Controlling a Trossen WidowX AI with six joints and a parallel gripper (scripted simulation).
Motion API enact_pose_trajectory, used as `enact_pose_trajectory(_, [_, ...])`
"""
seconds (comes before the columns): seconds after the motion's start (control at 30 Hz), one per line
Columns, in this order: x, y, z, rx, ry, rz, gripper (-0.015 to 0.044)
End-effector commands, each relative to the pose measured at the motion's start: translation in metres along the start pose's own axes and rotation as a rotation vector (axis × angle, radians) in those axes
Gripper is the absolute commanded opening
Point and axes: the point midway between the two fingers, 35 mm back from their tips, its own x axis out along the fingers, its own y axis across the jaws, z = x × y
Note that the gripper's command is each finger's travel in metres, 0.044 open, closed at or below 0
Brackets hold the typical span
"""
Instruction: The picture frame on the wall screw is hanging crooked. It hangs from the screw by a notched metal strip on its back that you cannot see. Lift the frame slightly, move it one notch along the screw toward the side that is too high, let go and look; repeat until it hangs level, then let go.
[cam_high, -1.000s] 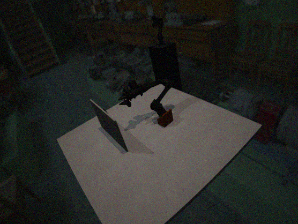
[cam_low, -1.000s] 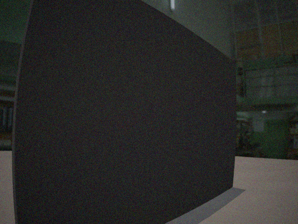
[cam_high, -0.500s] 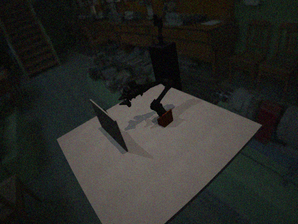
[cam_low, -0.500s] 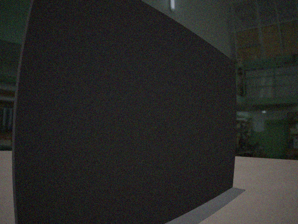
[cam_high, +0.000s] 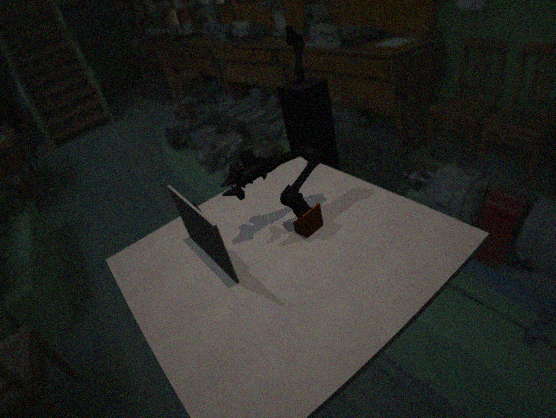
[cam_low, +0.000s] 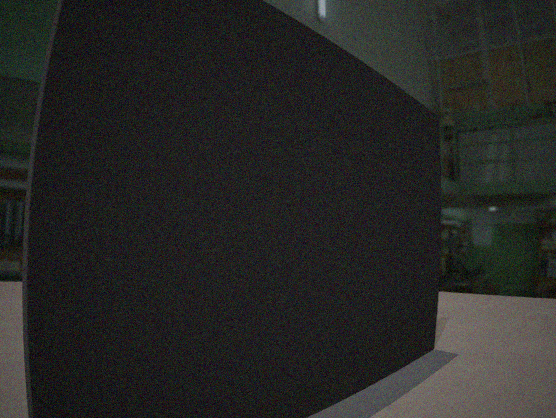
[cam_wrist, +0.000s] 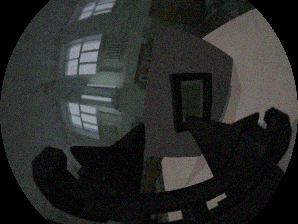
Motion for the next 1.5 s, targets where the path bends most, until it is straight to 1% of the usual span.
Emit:
enact_pose_trajectory(0.0, [0.000,0.000,-0.001,0.004,0.005,0.003,0.0260])
enact_pose_trajectory(0.23, [0.002,-0.003,-0.001,0.002,-0.002,0.000,0.0260])
enact_pose_trajectory(0.4, [0.009,-0.029,-0.011,0.004,-0.004,0.001,0.0260])
enact_pose_trajectory(0.57, [0.009,-0.054,-0.020,-0.003,0.001,0.005,0.0260])
enact_pose_trajectory(1.2, [0.009,-0.054,-0.024,-0.002,0.002,0.005,0.0260])
enact_pose_trajectory(1.33, [0.022,-0.055,-0.020,-0.002,0.001,0.005,0.0260])
enact_pose_trajectory(1.47, [0.048,-0.055,-0.018,-0.001,0.000,0.006,0.0260])
